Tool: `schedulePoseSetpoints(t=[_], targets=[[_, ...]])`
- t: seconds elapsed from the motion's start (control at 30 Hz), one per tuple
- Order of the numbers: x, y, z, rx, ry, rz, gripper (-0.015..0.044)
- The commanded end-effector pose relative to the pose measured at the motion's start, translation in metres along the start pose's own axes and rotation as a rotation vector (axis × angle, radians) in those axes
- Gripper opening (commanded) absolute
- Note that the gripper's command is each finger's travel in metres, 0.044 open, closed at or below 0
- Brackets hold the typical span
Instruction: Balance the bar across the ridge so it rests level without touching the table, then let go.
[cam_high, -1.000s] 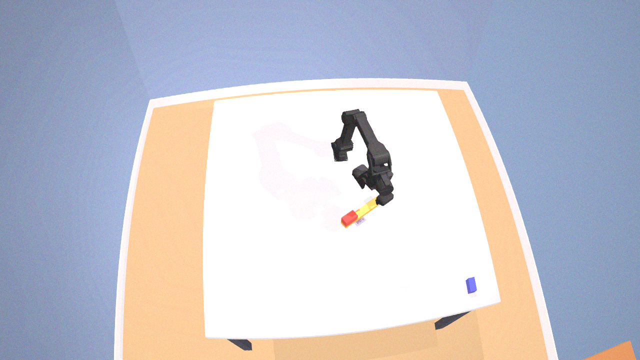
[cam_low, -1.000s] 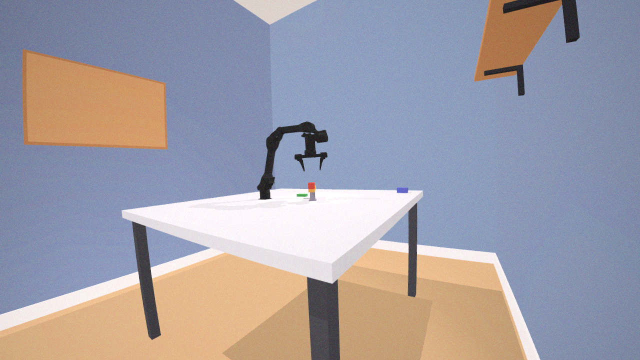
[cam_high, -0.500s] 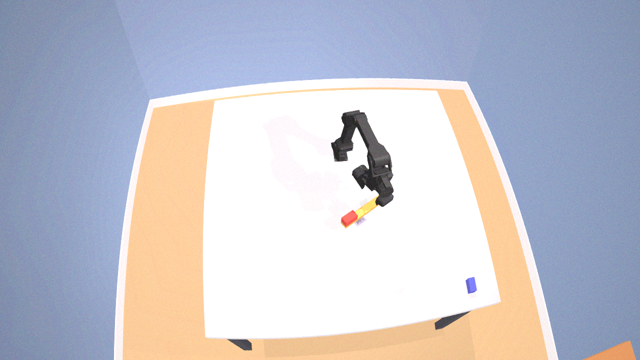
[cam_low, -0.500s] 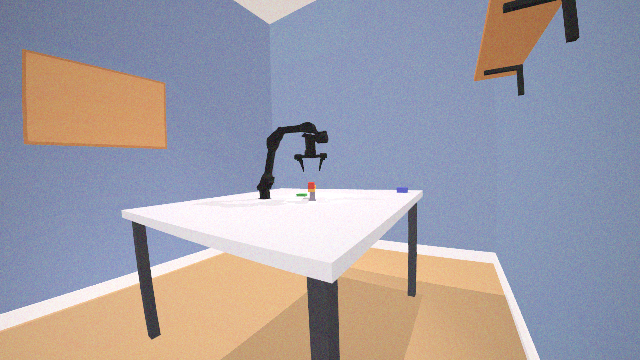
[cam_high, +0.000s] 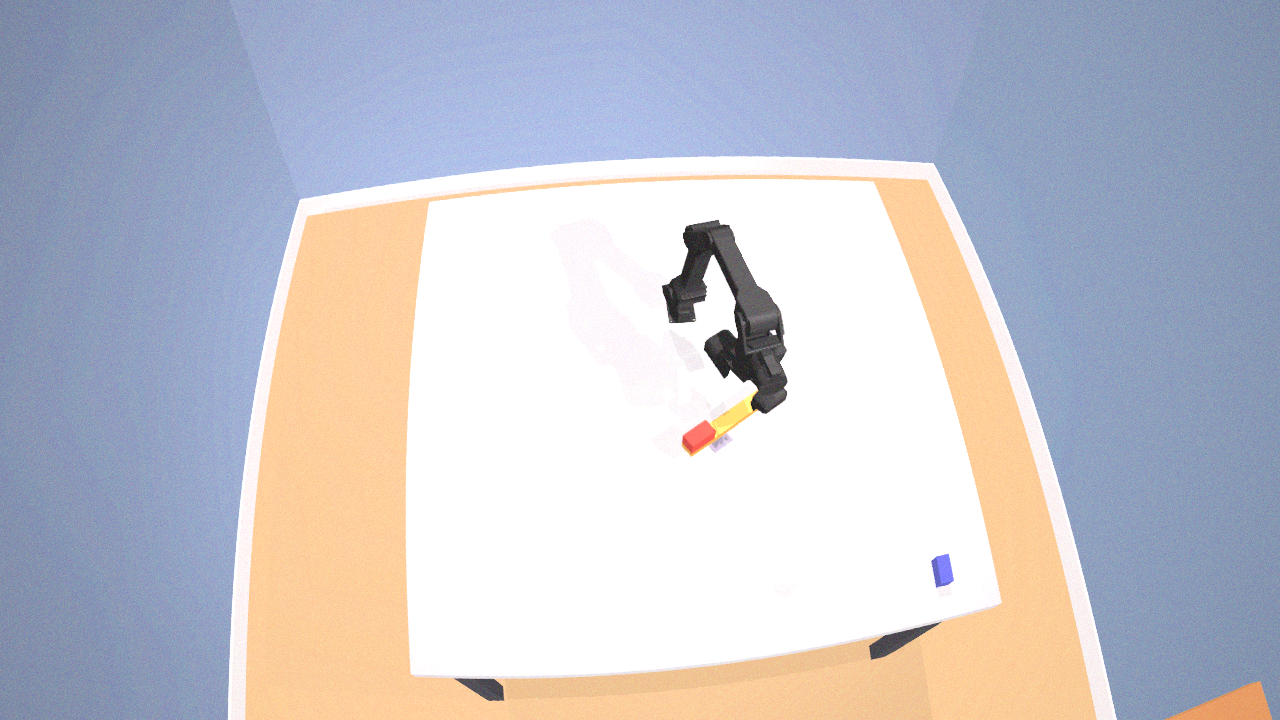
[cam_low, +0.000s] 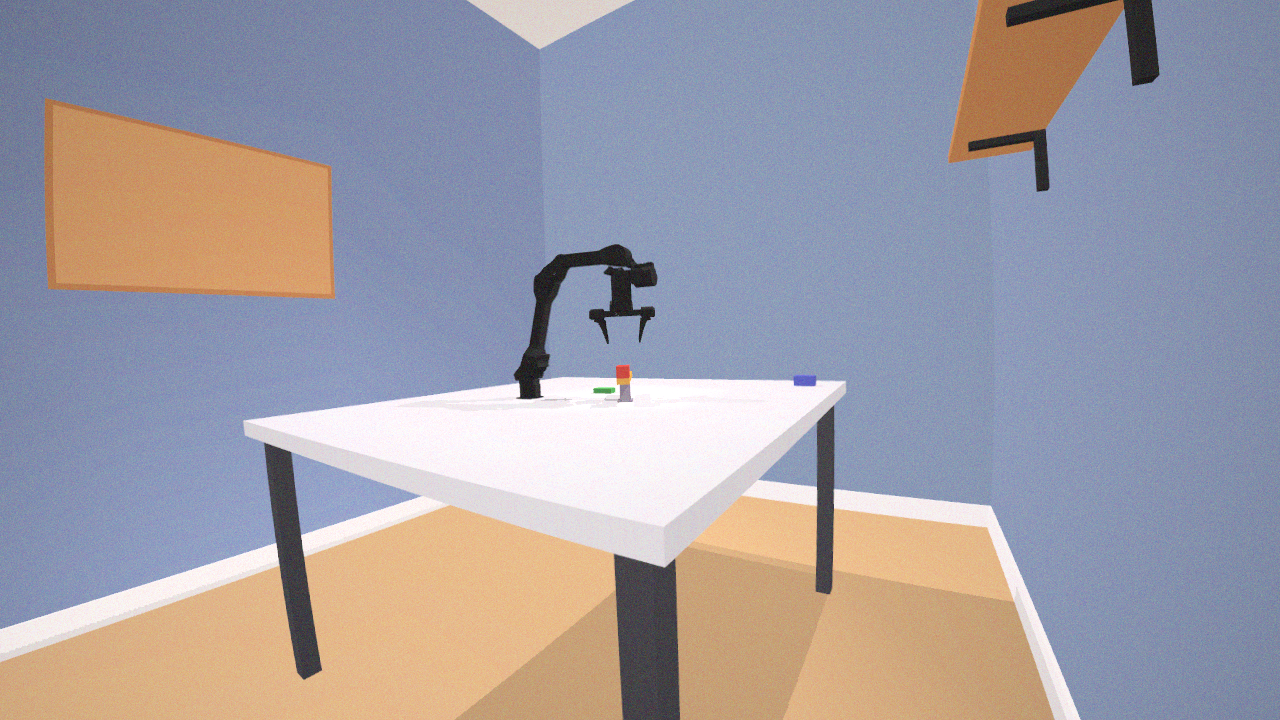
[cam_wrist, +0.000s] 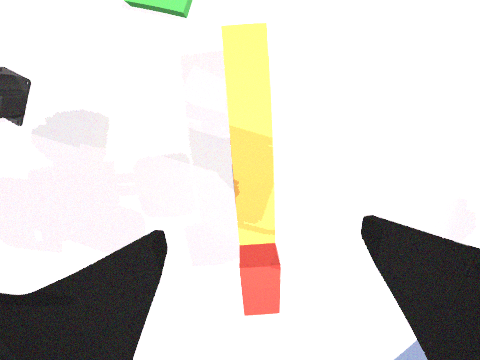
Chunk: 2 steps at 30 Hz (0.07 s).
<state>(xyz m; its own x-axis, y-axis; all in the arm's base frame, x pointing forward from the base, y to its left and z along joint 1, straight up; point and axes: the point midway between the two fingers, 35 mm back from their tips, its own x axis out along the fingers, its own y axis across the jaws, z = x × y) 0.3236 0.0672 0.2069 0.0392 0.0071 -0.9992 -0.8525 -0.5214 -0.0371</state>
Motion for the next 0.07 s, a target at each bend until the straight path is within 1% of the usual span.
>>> schedulePoseSetpoints(t=[0.0,0.03], targets=[[0.0002,0.0003,0.0001,0.000,-0.001,0.002,0.0440],[0.0002,0.0003,0.0001,0.000,-0.001,0.002,0.0440]])
